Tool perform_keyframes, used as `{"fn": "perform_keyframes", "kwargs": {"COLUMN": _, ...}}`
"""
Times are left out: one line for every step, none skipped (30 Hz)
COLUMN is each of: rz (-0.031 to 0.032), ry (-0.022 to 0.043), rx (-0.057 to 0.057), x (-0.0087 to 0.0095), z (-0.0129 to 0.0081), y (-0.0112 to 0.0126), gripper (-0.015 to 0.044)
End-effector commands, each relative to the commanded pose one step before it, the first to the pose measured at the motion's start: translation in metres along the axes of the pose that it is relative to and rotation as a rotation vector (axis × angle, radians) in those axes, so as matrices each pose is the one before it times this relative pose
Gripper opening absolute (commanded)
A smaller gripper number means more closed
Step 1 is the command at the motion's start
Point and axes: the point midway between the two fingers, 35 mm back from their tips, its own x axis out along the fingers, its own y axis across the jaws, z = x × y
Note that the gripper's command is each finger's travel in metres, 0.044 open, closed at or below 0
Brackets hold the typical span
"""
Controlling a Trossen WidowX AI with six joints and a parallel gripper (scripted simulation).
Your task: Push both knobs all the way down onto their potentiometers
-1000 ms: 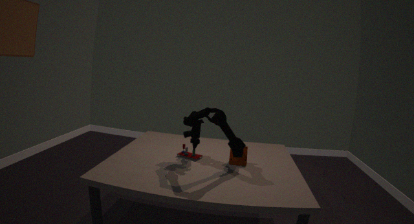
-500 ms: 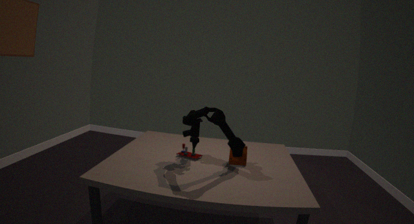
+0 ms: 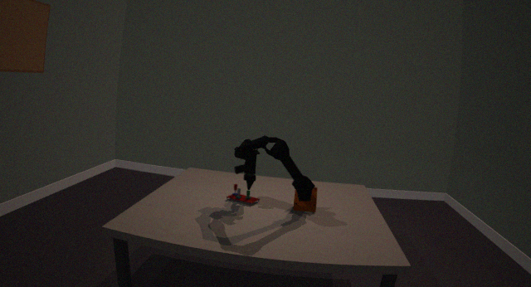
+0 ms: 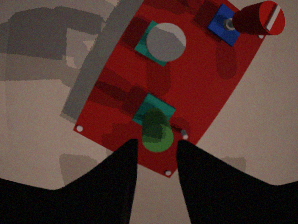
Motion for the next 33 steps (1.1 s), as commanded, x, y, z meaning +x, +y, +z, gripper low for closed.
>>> {"fn": "perform_keyframes", "kwargs": {"rz": -0.00002, "ry": -0.00020, "rx": 0.0012, "x": 0.00078, "z": -0.00013, "y": -0.00019, "gripper": 0.0210}}
{"fn": "perform_keyframes", "kwargs": {"rz": -0.00423, "ry": -0.00137, "rx": -0.0008, "x": -0.00050, "z": 0.00060, "y": -0.00027, "gripper": 0.0184}}
{"fn": "perform_keyframes", "kwargs": {"rz": -0.01269, "ry": -0.00422, "rx": -0.0024, "x": -0.00153, "z": 0.00181, "y": -0.00082, "gripper": 0.0158}}
{"fn": "perform_keyframes", "kwargs": {"rz": -0.02115, "ry": -0.00739, "rx": -0.0038, "x": -0.00259, "z": 0.00308, "y": -0.00136, "gripper": 0.0131}}
{"fn": "perform_keyframes", "kwargs": {"rz": -0.02557, "ry": -0.00954, "rx": -0.0043, "x": -0.00321, "z": 0.00383, "y": -0.00164, "gripper": 0.0105}}
{"fn": "perform_keyframes", "kwargs": {"rz": -0.01960, "ry": -0.00745, "rx": -0.0255, "x": -0.00316, "z": 0.00408, "y": -0.00190, "gripper": 0.0079}}
{"fn": "perform_keyframes", "kwargs": {"rz": 0.00095, "ry": 0.00042, "rx": -0.0257, "x": -0.00062, "z": 0.00108, "y": -0.00070, "gripper": 0.0053}}
{"fn": "perform_keyframes", "kwargs": {"rz": 0.00097, "ry": 0.00039, "rx": -0.0257, "x": -0.00062, "z": 0.00105, "y": -0.00073, "gripper": 0.0026}}
{"fn": "perform_keyframes", "kwargs": {"rz": 0.00098, "ry": 0.00037, "rx": -0.0257, "x": -0.00062, "z": 0.00103, "y": -0.00076, "gripper": 0.0000}}
{"fn": "perform_keyframes", "kwargs": {"rz": 0.00119, "ry": 0.00040, "rx": -0.0308, "x": -0.00074, "z": 0.00120, "y": -0.00093, "gripper": 0.0000}}
{"fn": "perform_keyframes", "kwargs": {"rz": 0.00134, "ry": 0.00040, "rx": -0.0344, "x": -0.00082, "z": 0.00129, "y": -0.00108, "gripper": 0.0000}}
{"fn": "perform_keyframes", "kwargs": {"rz": 0.00136, "ry": 0.00035, "rx": -0.0344, "x": -0.00082, "z": 0.00124, "y": -0.00113, "gripper": 0.0000}}
{"fn": "perform_keyframes", "kwargs": {"rz": 0.00137, "ry": 0.00030, "rx": -0.0344, "x": -0.00081, "z": 0.00119, "y": -0.00116, "gripper": 0.0000}}
{"fn": "perform_keyframes", "kwargs": {"rz": 0.00139, "ry": 0.00025, "rx": -0.0344, "x": -0.00081, "z": 0.00114, "y": -0.00120, "gripper": 0.0000}}
{"fn": "perform_keyframes", "kwargs": {"rz": 0.00140, "ry": 0.00019, "rx": -0.0344, "x": -0.00081, "z": 0.00108, "y": -0.00124, "gripper": 0.0000}}
{"fn": "perform_keyframes", "kwargs": {"rz": 0.00140, "ry": 0.00014, "rx": -0.0344, "x": -0.00080, "z": 0.00102, "y": -0.00127, "gripper": 0.0000}}
{"fn": "perform_keyframes", "kwargs": {"rz": 0.00141, "ry": 0.00009, "rx": -0.0344, "x": -0.00080, "z": 0.00097, "y": -0.00130, "gripper": 0.0000}}
{"fn": "perform_keyframes", "kwargs": {"rz": 0.00141, "ry": 0.00003, "rx": -0.0344, "x": -0.00079, "z": 0.00091, "y": -0.00132, "gripper": 0.0000}}
{"fn": "perform_keyframes", "kwargs": {"rz": 0.00142, "ry": -0.00002, "rx": -0.0344, "x": -0.00079, "z": 0.00085, "y": -0.00135, "gripper": 0.0000}}
{"fn": "perform_keyframes", "kwargs": {"rz": 0.00141, "ry": -0.00007, "rx": -0.0344, "x": -0.00079, "z": 0.00079, "y": -0.00137, "gripper": 0.0000}}
{"fn": "perform_keyframes", "kwargs": {"rz": 0.00141, "ry": -0.00013, "rx": -0.0344, "x": -0.00078, "z": 0.00073, "y": -0.00139, "gripper": 0.0000}}
{"fn": "perform_keyframes", "kwargs": {"rz": 0.00141, "ry": -0.00018, "rx": -0.0344, "x": -0.00078, "z": 0.00067, "y": -0.00140, "gripper": 0.0000}}
{"fn": "perform_keyframes", "kwargs": {"rz": 0.00140, "ry": -0.00024, "rx": -0.0344, "x": -0.00078, "z": 0.00061, "y": -0.00142, "gripper": 0.0000}}
{"fn": "perform_keyframes", "kwargs": {"rz": 0.00139, "ry": -0.00029, "rx": -0.0344, "x": -0.00077, "z": 0.00055, "y": -0.00143, "gripper": 0.0000}}
{"fn": "perform_keyframes", "kwargs": {"rz": 0.00138, "ry": -0.00034, "rx": -0.0344, "x": -0.00077, "z": 0.00049, "y": -0.00144, "gripper": 0.0000}}
{"fn": "perform_keyframes", "kwargs": {"rz": 0.00137, "ry": -0.00040, "rx": -0.0344, "x": -0.00076, "z": 0.00043, "y": -0.00144, "gripper": 0.0000}}
{"fn": "perform_keyframes", "kwargs": {"rz": 0.00136, "ry": -0.00045, "rx": -0.0344, "x": -0.00076, "z": 0.00037, "y": -0.00145, "gripper": 0.0000}}
{"fn": "perform_keyframes", "kwargs": {"rz": 0.00134, "ry": -0.00050, "rx": -0.0344, "x": -0.00076, "z": 0.00031, "y": -0.00145, "gripper": 0.0000}}
{"fn": "perform_keyframes", "kwargs": {"rz": 0.00132, "ry": -0.00055, "rx": -0.0344, "x": -0.00075, "z": 0.00025, "y": -0.00145, "gripper": 0.0000}}
{"fn": "perform_keyframes", "kwargs": {"rz": 0.00130, "ry": -0.00060, "rx": -0.0344, "x": -0.00075, "z": 0.00019, "y": -0.00145, "gripper": 0.0000}}
{"fn": "perform_keyframes", "kwargs": {"rz": 0.00128, "ry": -0.00065, "rx": -0.0344, "x": -0.00074, "z": 0.00014, "y": -0.00144, "gripper": 0.0000}}
{"fn": "perform_keyframes", "kwargs": {"rz": 0.00125, "ry": -0.00070, "rx": -0.0344, "x": -0.00074, "z": 0.00008, "y": -0.00143, "gripper": 0.0000}}
{"fn": "perform_keyframes", "kwargs": {"rz": 0.00123, "ry": -0.00075, "rx": -0.0344, "x": -0.00074, "z": 0.00002, "y": -0.00142, "gripper": 0.0000}}
